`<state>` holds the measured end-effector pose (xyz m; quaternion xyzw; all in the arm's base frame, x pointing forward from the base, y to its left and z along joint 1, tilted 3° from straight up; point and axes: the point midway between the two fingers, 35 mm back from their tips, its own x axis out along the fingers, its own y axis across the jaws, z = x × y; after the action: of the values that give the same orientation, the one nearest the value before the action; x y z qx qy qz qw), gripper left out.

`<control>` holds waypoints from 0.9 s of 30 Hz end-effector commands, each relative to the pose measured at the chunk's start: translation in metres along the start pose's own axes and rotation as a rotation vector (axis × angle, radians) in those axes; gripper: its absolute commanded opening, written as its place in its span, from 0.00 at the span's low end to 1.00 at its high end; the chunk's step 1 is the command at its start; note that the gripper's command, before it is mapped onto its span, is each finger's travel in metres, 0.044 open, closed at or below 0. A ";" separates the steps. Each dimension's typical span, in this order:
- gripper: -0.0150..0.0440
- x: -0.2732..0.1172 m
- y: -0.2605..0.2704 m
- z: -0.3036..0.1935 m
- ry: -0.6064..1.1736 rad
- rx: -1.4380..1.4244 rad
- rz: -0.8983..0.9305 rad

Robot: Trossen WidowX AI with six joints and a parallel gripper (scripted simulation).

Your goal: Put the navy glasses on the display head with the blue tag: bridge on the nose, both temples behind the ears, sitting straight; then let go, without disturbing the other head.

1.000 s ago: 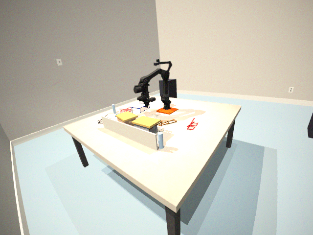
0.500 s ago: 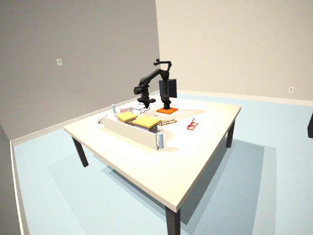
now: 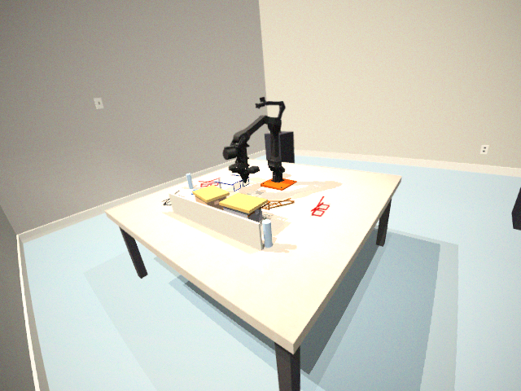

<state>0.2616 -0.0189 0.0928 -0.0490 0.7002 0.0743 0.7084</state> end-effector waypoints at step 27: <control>0.25 0.025 0.001 -0.002 0.004 0.006 0.006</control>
<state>0.2609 -0.0179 0.0719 -0.0489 0.7002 0.0744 0.7083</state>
